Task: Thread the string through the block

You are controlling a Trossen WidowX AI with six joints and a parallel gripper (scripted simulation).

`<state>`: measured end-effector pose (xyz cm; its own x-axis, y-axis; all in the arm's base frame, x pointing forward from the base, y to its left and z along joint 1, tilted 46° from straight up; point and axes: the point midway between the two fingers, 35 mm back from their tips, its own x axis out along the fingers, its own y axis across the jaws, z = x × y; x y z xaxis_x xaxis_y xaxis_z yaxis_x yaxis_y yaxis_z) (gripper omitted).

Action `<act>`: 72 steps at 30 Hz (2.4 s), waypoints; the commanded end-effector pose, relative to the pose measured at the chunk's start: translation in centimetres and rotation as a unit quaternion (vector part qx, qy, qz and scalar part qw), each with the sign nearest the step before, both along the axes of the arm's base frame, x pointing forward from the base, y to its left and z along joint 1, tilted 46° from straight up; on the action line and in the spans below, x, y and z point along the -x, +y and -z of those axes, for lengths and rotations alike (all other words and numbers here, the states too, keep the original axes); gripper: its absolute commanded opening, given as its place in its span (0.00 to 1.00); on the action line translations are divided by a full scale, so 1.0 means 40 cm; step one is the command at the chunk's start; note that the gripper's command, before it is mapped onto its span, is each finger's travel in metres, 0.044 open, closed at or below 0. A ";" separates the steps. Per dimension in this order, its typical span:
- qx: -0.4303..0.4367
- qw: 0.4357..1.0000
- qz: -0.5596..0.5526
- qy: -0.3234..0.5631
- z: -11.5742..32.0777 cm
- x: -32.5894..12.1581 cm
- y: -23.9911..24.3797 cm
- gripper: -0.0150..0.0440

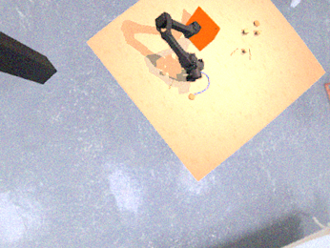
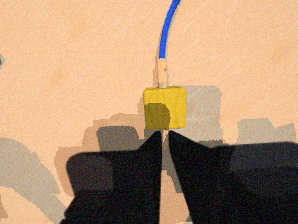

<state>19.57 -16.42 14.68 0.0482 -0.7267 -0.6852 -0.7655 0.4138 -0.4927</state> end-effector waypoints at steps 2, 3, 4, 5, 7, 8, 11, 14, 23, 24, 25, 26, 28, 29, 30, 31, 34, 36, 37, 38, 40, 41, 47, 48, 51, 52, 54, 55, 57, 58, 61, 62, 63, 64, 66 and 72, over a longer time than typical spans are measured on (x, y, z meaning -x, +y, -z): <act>0.000 1.000 0.000 0.000 0.000 0.000 0.000 0.25; 0.000 1.000 0.000 0.000 0.000 0.000 0.000 0.25; -0.001 1.000 0.000 0.000 0.000 0.000 0.000 0.25; -0.004 1.000 -0.002 -0.001 0.000 0.001 -0.001 0.25; -0.011 1.000 -0.007 -0.004 0.000 0.002 -0.003 0.25; -0.017 1.000 -0.010 -0.006 0.000 0.002 -0.004 0.25; -0.032 0.999 -0.022 -0.014 0.000 0.003 -0.007 0.25; -0.036 0.999 -0.024 -0.015 -0.001 0.005 -0.009 0.25; -0.036 0.999 -0.024 -0.015 -0.013 0.017 -0.020 0.25; -0.036 0.999 -0.024 -0.015 -0.016 0.020 -0.023 0.25; -0.036 0.999 -0.024 -0.015 -0.018 0.022 -0.025 0.25; -0.036 0.999 -0.024 -0.015 -0.021 0.025 -0.027 0.25; -0.035 0.999 -0.024 -0.015 -0.025 0.030 -0.031 0.25; -0.035 0.999 -0.024 -0.015 -0.026 0.032 -0.033 0.25; -0.035 0.999 -0.025 -0.015 -0.028 0.035 -0.035 0.25; -0.035 0.999 -0.025 -0.015 -0.030 0.038 -0.037 0.25; -0.034 0.999 -0.025 -0.016 -0.036 0.045 -0.043 0.25; -0.034 0.999 -0.025 -0.016 -0.040 0.050 -0.047 0.25; -0.034 0.999 -0.025 -0.016 -0.042 0.053 -0.049 0.25; -0.033 0.999 -0.026 -0.016 -0.044 0.055 -0.051 0.25; -0.033 0.999 -0.026 -0.016 -0.049 0.060 -0.055 0.25; -0.033 0.999 -0.026 -0.016 -0.051 0.062 -0.057 0.25; -0.032 0.999 -0.026 -0.017 -0.062 0.080 -0.068 0.25; -0.032 0.999 -0.027 -0.017 -0.063 0.083 -0.070 0.25; -0.031 0.999 -0.027 -0.017 -0.069 0.091 -0.076 0.25; -0.031 0.999 -0.027 -0.017 -0.072 0.093 -0.078 0.25; -0.031 0.999 -0.027 -0.017 -0.076 0.098 -0.082 0.25; -0.030 0.999 -0.027 -0.017 -0.078 0.101 -0.084 0.25; -0.030 0.999 -0.026 -0.018 -0.082 0.106 -0.088 0.25; -0.030 0.999 -0.027 -0.018 -0.084 0.108 -0.090 0.25; -0.029 0.999 -0.027 -0.018 -0.091 0.115 -0.096 0.25; -0.029 0.999 -0.027 -0.018 -0.093 0.117 -0.098 0.25; -0.029 0.999 -0.027 -0.018 -0.095 0.120 -0.100 0.25; -0.029 0.999 -0.027 -0.018 -0.097 0.122 -0.102 0.25; -0.029 0.999 -0.027 -0.018 -0.103 0.124 -0.107 0.25; -0.029 0.999 -0.025 -0.020 -0.118 0.135 -0.121 0.25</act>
